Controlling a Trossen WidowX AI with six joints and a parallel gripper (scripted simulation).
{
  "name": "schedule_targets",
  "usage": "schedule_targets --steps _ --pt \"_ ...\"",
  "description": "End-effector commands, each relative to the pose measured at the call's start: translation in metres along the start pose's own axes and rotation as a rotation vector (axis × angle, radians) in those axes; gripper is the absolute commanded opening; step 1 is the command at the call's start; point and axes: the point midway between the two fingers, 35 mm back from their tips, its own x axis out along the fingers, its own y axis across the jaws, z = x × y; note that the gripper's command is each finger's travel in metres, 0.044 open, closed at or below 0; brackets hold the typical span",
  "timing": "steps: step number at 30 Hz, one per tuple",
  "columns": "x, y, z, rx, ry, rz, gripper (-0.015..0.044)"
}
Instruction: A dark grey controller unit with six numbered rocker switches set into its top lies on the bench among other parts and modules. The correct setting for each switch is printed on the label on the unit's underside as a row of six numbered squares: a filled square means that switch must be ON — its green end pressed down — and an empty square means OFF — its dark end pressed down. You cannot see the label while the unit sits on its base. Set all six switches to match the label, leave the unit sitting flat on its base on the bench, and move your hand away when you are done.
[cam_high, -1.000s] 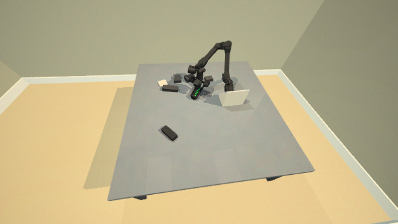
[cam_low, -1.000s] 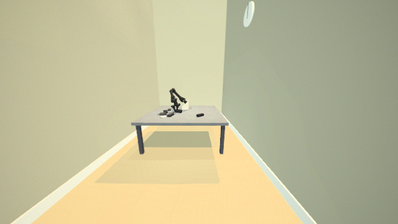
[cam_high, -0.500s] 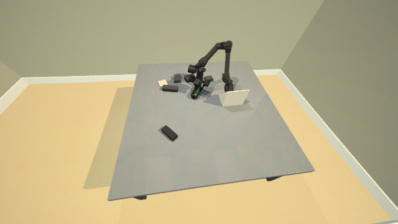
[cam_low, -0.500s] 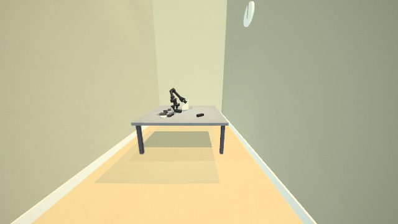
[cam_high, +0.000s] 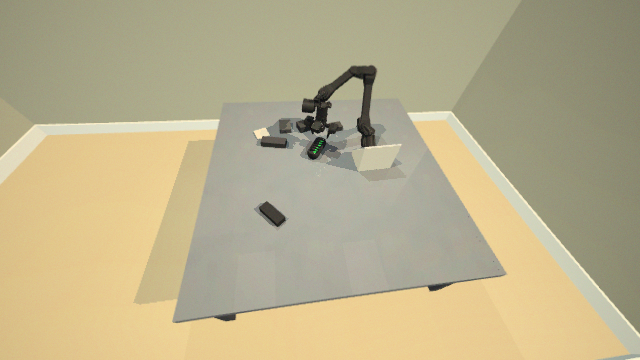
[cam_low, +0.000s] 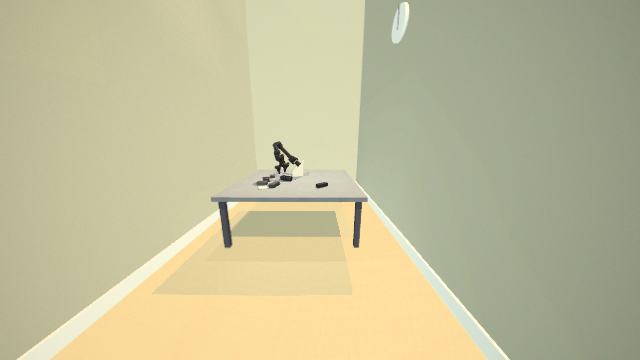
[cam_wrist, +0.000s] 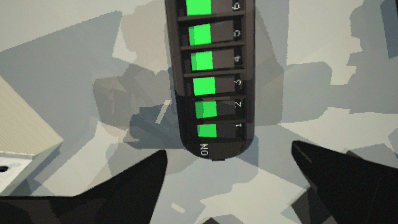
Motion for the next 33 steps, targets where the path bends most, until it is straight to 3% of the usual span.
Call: schedule_targets --steps 1,7,15,24,33 --pt "-0.008 0.0 -0.003 0.007 0.01 -0.003 0.044" --pt "-0.008 0.0 -0.003 0.007 0.01 -0.003 0.044" --pt "-0.084 0.001 -0.001 0.003 0.005 0.005 0.023" --pt "-0.086 0.001 -0.001 0.003 0.006 0.005 0.0" --pt "-0.086 0.001 -0.001 0.003 0.006 0.005 0.0"
